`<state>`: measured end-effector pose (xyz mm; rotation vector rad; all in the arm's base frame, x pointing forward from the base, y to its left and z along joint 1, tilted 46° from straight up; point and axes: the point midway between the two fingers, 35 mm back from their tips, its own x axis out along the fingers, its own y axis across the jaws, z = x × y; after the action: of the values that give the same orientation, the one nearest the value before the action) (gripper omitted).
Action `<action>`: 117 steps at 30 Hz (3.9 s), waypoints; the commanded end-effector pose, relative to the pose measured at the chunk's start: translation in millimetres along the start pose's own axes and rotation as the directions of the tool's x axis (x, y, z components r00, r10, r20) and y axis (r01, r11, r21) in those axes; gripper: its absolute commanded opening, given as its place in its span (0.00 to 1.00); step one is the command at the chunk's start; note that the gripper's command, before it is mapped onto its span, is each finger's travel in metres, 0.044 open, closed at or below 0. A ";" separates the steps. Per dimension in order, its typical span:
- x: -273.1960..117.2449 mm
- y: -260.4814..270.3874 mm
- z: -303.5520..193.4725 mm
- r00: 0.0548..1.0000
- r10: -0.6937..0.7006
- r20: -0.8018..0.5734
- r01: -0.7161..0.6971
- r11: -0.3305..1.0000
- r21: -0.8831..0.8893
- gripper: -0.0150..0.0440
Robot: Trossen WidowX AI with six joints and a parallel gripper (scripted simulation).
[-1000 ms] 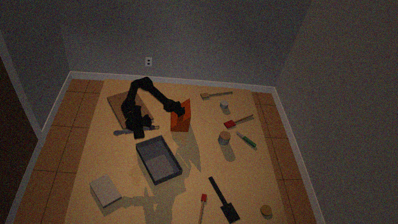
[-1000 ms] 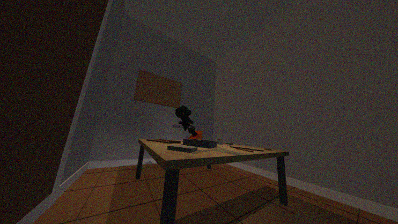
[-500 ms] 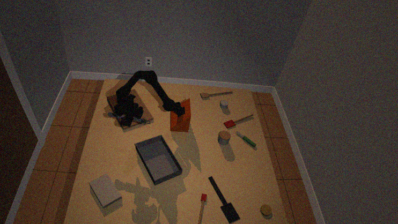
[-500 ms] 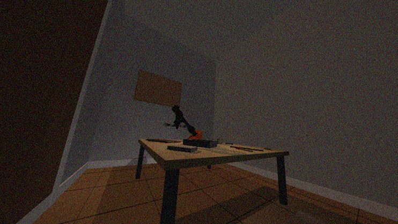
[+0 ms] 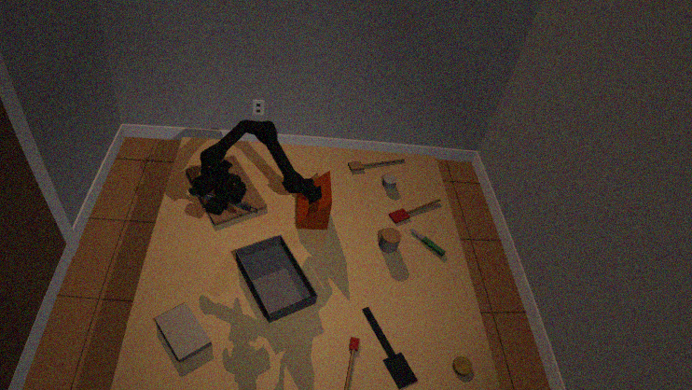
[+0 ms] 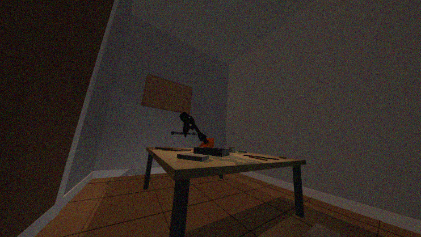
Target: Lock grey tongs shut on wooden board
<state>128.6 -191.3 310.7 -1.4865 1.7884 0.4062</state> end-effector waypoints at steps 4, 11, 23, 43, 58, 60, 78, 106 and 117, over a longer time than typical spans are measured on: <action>7.5 11.0 -8.4 0.999 0.029 0.040 -0.031 0.998 0.054 0.00; 15.1 24.4 -17.8 0.995 0.057 0.077 -0.066 0.991 0.118 0.00; 24.7 47.4 -32.3 0.987 0.080 0.138 -0.111 0.968 0.227 0.00; 32.5 86.5 -54.7 0.977 0.066 0.202 -0.145 0.902 0.407 0.00; 31.6 116.7 -71.3 0.979 0.032 0.203 -0.139 0.831 0.539 0.00; 31.1 120.7 -73.4 0.979 0.027 0.200 -0.136 0.821 0.554 0.00; 22.4 158.3 -92.1 0.990 -0.015 0.141 -0.087 0.724 0.685 0.00; -7.9 218.1 -115.5 0.999 -0.024 -0.048 0.053 0.576 0.816 0.00; -3.0 218.6 -112.3 0.999 0.015 -0.031 0.017 0.582 0.813 0.00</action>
<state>-115.6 -204.5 342.0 -0.8218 1.6126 -0.4496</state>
